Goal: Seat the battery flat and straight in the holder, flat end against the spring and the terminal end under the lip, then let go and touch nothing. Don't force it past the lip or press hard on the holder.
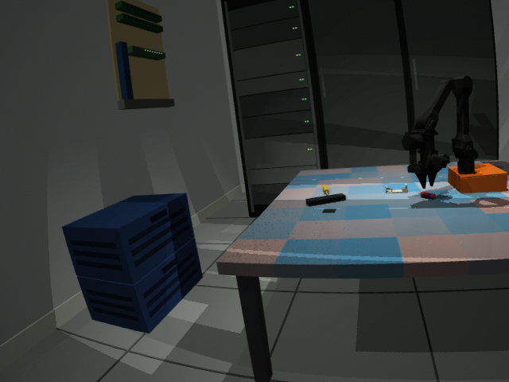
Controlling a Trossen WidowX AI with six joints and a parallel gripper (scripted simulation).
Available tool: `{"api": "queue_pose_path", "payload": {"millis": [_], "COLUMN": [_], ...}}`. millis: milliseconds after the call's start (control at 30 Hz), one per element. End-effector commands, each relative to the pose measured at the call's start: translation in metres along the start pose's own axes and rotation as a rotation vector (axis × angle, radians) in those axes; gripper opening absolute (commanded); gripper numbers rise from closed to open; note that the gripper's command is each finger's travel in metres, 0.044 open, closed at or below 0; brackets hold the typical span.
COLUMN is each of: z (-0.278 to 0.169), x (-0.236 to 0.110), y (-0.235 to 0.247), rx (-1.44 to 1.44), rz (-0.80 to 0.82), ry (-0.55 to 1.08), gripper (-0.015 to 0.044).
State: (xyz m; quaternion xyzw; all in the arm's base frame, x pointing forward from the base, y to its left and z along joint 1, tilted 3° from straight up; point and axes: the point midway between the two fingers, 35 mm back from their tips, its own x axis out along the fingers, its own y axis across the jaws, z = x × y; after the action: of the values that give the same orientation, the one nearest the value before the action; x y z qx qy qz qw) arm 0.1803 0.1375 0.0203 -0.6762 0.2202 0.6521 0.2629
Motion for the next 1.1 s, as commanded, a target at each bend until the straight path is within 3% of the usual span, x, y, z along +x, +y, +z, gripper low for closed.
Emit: {"api": "queue_pose_path", "payload": {"millis": [0, 733, 900, 1067], "z": [0.0, 0.0, 0.0, 0.0], "x": [0.007, 0.04, 0.04, 0.04], "y": [0.001, 0.002, 0.002, 0.002], "rx": [-0.005, -0.006, -0.006, -0.006], "rz": [0.003, 0.004, 0.004, 0.004], "ry": [0.003, 0.003, 0.003, 0.003], "gripper": [0.0228, 0.0228, 0.0096, 0.0066]}}
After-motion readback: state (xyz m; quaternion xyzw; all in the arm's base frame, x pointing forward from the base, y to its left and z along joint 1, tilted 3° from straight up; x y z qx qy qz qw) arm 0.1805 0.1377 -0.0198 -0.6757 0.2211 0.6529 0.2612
